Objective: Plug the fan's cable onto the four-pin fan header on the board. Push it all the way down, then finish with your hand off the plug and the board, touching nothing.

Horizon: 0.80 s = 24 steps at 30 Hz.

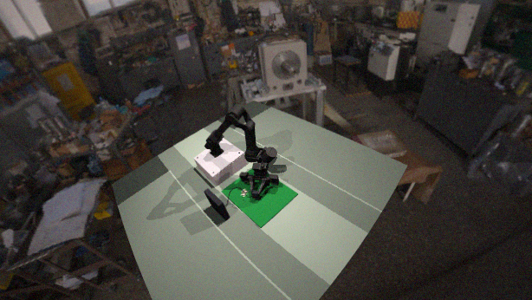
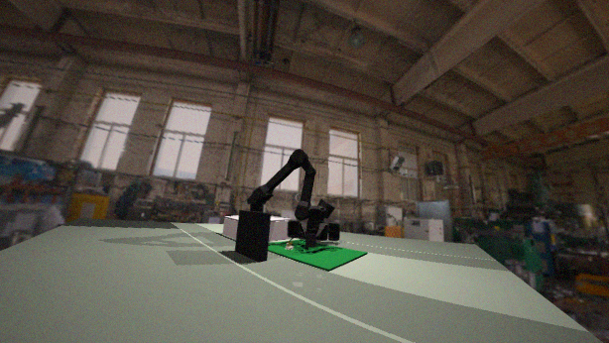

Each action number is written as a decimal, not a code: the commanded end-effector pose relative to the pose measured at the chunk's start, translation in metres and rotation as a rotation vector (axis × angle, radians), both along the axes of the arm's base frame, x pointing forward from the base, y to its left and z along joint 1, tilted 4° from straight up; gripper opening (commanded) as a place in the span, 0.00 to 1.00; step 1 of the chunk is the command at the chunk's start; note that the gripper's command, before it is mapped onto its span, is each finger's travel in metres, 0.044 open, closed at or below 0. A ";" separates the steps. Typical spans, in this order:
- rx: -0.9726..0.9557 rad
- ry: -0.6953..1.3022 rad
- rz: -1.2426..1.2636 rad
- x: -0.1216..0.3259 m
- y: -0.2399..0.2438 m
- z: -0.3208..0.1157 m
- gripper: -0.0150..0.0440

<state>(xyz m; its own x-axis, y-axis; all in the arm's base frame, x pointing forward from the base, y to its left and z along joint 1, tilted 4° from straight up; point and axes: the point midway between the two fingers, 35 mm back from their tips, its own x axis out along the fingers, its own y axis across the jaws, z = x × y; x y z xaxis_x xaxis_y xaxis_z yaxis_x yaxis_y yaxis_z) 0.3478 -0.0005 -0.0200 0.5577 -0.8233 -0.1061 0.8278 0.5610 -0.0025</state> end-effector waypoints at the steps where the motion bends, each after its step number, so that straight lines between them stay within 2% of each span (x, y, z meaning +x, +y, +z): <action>1: -0.002 0.010 0.005 0.000 0.000 -0.005 0.25; 24: -0.002 0.010 0.005 0.000 -0.001 -0.013 0.25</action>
<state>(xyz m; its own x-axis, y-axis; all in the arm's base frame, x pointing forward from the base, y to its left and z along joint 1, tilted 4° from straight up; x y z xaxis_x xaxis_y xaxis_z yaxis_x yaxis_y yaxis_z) 0.3480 -0.0011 -0.0290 0.5576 -0.8233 -0.1061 0.8278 0.5610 -0.0029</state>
